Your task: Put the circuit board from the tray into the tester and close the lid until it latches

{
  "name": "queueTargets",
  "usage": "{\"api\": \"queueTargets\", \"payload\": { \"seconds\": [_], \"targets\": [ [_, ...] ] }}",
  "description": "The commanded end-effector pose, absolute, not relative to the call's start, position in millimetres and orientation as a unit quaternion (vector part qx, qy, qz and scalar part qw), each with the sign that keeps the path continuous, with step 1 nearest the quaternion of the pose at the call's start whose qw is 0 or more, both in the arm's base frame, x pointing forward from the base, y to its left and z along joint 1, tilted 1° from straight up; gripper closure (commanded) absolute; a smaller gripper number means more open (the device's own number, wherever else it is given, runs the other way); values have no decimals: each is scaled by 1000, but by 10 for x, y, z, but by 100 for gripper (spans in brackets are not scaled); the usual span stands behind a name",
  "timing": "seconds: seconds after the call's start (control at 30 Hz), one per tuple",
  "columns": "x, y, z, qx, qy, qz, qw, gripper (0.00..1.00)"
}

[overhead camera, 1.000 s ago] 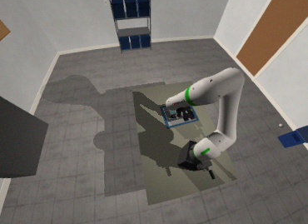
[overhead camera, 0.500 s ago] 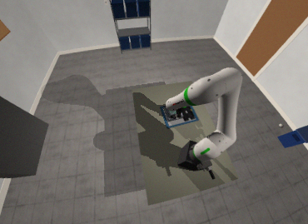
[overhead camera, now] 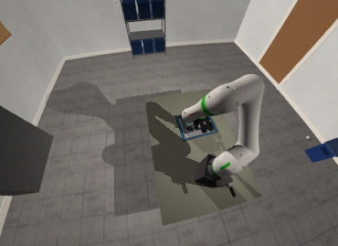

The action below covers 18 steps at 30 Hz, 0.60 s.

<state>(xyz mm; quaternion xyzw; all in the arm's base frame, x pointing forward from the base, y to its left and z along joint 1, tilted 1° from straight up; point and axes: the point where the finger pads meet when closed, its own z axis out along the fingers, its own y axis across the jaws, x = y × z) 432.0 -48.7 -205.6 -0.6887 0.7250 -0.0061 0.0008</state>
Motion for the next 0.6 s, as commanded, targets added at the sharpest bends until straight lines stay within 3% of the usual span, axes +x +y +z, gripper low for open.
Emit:
{"api": "queueTargets", "payload": {
  "seconds": [0.0, 0.57],
  "targets": [
    [4322, -487, -2067, -689, 725, -6, 1, 100],
    [4320, -488, -2097, -689, 725, -6, 1, 100]
  ]
}}
